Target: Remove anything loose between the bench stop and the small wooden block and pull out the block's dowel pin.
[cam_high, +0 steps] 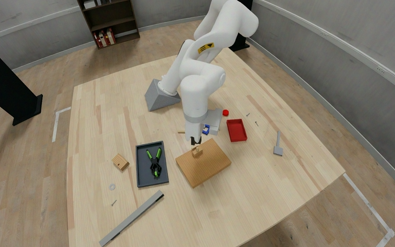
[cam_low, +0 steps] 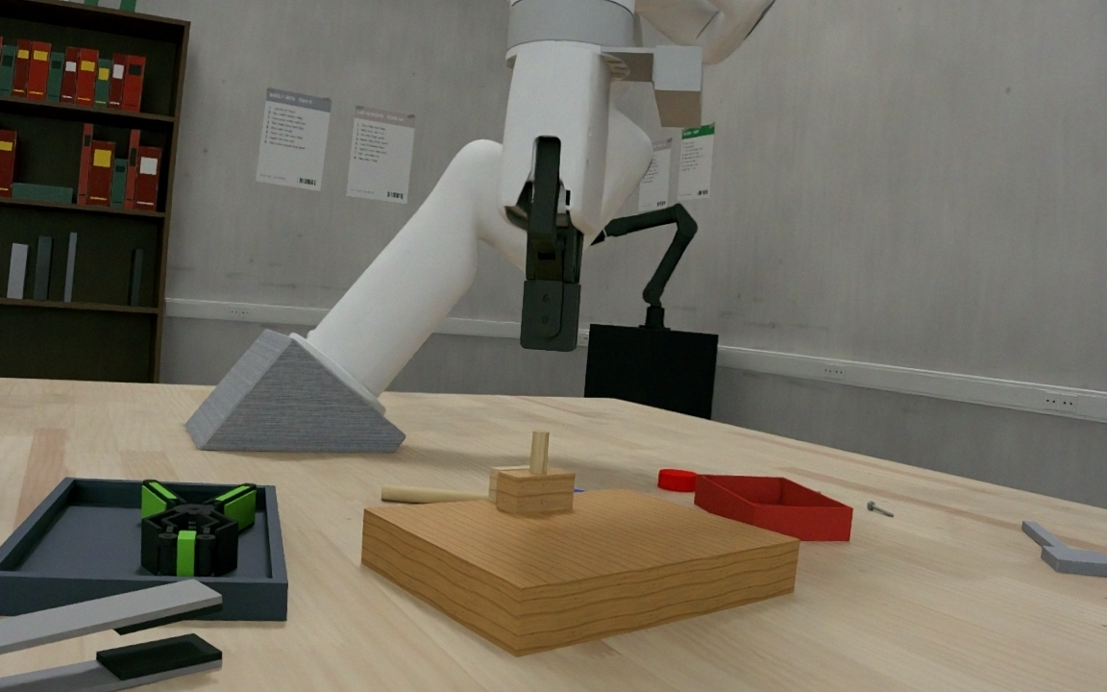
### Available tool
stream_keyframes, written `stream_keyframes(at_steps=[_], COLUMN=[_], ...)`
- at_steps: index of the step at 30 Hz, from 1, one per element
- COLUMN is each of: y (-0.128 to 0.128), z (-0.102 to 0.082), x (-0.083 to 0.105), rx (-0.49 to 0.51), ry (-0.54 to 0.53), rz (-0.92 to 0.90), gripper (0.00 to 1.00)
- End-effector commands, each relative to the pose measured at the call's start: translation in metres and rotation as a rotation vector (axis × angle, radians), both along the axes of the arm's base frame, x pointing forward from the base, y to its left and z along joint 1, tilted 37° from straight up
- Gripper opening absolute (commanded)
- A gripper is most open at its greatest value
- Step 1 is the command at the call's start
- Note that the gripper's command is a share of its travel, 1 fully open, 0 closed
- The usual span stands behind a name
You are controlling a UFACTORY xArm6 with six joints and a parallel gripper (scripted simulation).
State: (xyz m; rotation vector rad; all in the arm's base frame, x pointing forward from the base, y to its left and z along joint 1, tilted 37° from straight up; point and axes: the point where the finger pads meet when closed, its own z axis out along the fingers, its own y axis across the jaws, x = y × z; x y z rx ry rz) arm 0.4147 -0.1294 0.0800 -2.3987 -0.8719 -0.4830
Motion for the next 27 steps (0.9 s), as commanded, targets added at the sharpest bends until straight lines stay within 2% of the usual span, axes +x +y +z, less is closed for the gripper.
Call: stream_keyframes(at_steps=[1,17,27], y=[-0.0014,-0.0016,-0.0017], z=[0.0011,0.0009,0.0008], x=[0.0010,0.0010,0.0011], rx=[0.017,0.062,0.077], ry=[0.114,0.306,0.368], rz=[-0.139,-0.395,-0.477], gripper=[0.00,0.00,0.00])
